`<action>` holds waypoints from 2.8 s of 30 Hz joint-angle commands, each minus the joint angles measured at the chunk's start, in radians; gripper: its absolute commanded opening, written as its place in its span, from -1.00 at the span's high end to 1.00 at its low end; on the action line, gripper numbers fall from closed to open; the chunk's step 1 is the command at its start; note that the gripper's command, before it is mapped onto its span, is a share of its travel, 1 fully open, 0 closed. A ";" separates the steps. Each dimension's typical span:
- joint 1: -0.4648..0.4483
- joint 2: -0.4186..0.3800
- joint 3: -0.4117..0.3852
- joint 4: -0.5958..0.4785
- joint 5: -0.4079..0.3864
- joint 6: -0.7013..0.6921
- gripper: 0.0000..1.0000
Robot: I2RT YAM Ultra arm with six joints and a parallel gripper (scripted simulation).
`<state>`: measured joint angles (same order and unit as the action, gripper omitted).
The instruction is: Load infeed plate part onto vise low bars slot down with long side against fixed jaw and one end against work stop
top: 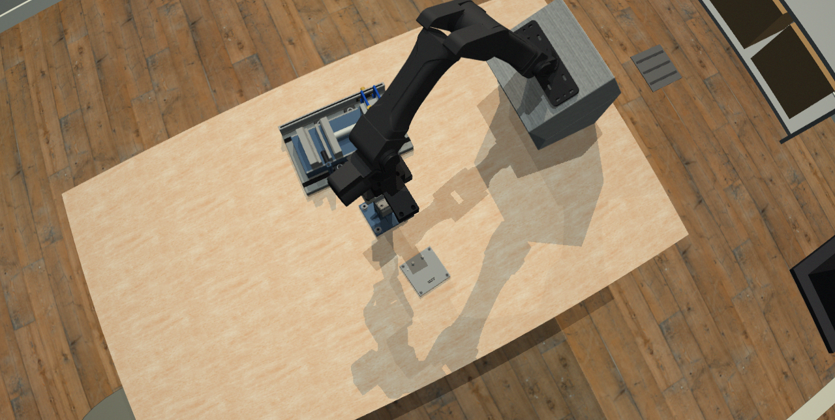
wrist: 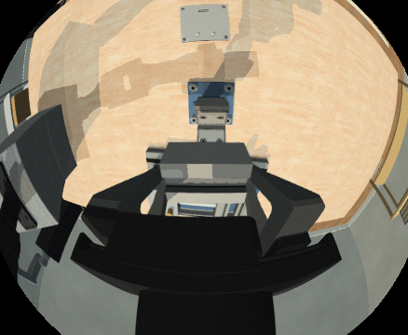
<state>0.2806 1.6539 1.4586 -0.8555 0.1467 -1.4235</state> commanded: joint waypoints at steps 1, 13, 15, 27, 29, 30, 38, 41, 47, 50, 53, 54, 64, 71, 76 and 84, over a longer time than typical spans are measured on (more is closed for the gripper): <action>0.011 -0.047 0.018 -0.006 0.003 0.001 1.00; 0.026 -0.039 0.035 -0.020 0.041 0.019 1.00; 0.030 -0.036 0.038 -0.022 0.052 0.023 1.00; 0.063 0.002 0.053 -0.039 0.128 0.053 1.00; 0.071 0.012 0.057 -0.043 0.148 0.060 1.00; 0.075 0.015 0.059 -0.046 0.158 0.065 1.00; 0.102 0.020 0.074 -0.065 0.225 0.095 1.00; 0.118 0.051 0.083 -0.075 0.262 0.111 1.00; 0.149 0.075 0.105 -0.102 0.341 0.149 1.00; 0.165 0.093 0.118 -0.119 0.382 0.171 1.00; 0.171 0.098 0.123 -0.125 0.396 0.178 1.00; 0.175 0.071 0.130 -0.134 0.411 0.190 1.00; 0.227 0.174 0.187 -0.210 0.553 0.275 1.00; 0.250 0.219 0.227 -0.266 0.621 0.332 1.00; 0.268 0.258 0.261 -0.315 0.676 0.381 1.00; 0.288 0.316 0.315 -0.394 0.743 0.456 1.00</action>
<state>0.5488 1.9697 1.7298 -1.1797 0.8314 -1.0126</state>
